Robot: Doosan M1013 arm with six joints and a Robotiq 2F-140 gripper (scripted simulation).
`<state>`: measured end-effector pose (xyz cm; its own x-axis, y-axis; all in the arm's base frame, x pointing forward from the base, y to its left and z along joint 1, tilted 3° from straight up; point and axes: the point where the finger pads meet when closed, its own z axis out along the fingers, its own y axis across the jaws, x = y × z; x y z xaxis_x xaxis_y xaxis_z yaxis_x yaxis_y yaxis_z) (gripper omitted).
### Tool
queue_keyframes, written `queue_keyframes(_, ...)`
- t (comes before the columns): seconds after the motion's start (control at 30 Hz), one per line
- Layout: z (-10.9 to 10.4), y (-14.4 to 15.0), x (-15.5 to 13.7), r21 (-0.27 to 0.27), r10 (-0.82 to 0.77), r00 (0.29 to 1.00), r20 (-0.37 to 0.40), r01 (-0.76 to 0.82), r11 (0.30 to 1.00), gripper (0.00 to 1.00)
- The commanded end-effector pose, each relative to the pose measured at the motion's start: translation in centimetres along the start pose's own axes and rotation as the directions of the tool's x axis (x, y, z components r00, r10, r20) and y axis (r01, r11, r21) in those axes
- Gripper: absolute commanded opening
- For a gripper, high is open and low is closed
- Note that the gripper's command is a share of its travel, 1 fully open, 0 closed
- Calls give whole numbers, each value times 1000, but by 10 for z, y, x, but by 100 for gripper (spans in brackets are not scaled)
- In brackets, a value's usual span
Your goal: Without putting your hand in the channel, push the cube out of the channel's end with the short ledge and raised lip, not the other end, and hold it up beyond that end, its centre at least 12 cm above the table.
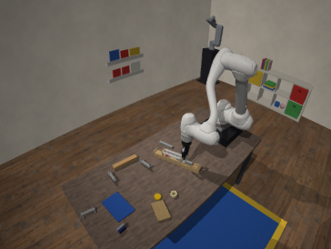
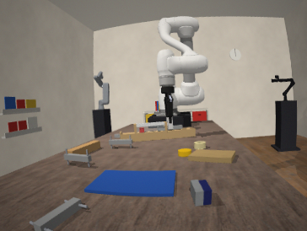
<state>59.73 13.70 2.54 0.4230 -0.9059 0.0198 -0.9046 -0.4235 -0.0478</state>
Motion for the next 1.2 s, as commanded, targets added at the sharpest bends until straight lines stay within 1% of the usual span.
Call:
queue_keyframes(0.0, 0, 0, 0, 0, 0, 1000, 0, 0, 1000, 0)
queue_keyframes(0.63, 0, 0, 0, 0, 0, 1000, 0, 0, 1000, 0)
queue_keyframes(0.67, 0, 0, 0, 0, 0, 1000, 0, 0, 1000, 23)
queue_keyframes(1.17, 0, 0, 0, 0, 0, 1000, 0, 0, 1000, 23)
